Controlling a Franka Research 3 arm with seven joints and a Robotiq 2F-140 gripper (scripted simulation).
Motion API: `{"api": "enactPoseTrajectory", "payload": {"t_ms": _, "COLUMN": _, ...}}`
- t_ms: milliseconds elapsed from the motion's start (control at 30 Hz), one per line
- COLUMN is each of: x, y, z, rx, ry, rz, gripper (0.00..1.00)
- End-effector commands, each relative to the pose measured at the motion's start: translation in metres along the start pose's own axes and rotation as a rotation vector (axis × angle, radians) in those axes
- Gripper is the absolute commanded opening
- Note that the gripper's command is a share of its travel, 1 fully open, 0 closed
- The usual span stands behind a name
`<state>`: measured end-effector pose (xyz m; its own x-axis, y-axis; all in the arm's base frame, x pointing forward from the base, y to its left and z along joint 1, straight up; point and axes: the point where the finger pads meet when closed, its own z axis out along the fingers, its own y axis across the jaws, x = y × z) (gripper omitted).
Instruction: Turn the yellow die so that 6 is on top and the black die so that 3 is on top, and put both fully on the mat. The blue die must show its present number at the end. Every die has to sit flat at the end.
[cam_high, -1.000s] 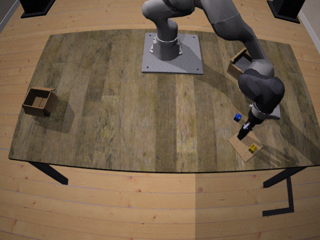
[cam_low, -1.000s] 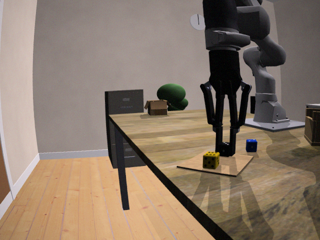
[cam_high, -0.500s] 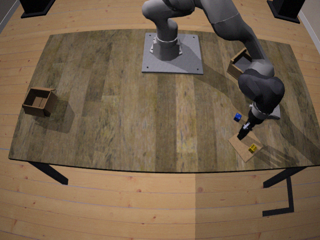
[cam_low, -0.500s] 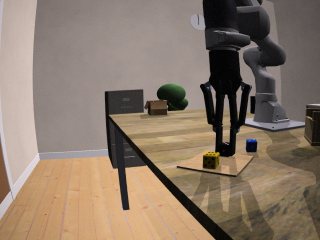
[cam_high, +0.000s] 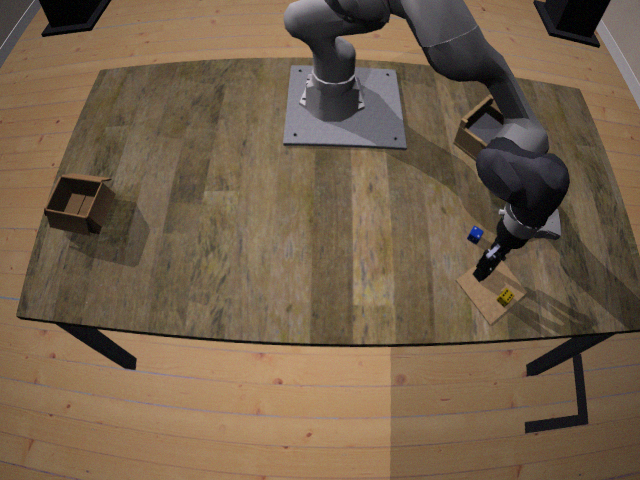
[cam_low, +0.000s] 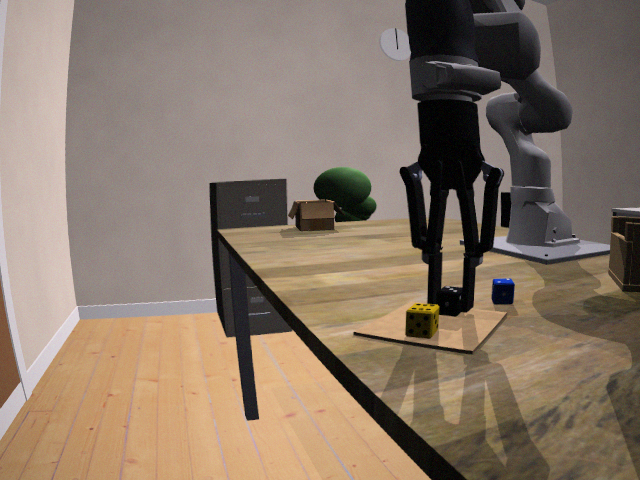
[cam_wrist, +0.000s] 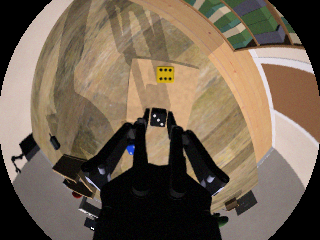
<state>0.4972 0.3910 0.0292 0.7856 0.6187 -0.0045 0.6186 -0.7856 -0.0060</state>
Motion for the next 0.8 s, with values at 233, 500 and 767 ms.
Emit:
{"api": "enactPoseTrajectory", "payload": {"t_ms": 233, "x": -0.001, "y": 0.0, "z": 0.002, "rx": -0.003, "ry": -0.001, "rz": 0.0, "gripper": 0.35}}
{"api": "enactPoseTrajectory", "payload": {"t_ms": 500, "x": -0.001, "y": 0.0, "z": -0.001, "rx": -0.003, "ry": -0.001, "rz": 0.0, "gripper": 0.35}}
{"api": "enactPoseTrajectory", "payload": {"t_ms": 767, "x": -0.001, "y": 0.0, "z": -0.029, "rx": -0.003, "ry": -0.001, "rz": 0.0, "gripper": 0.35}}
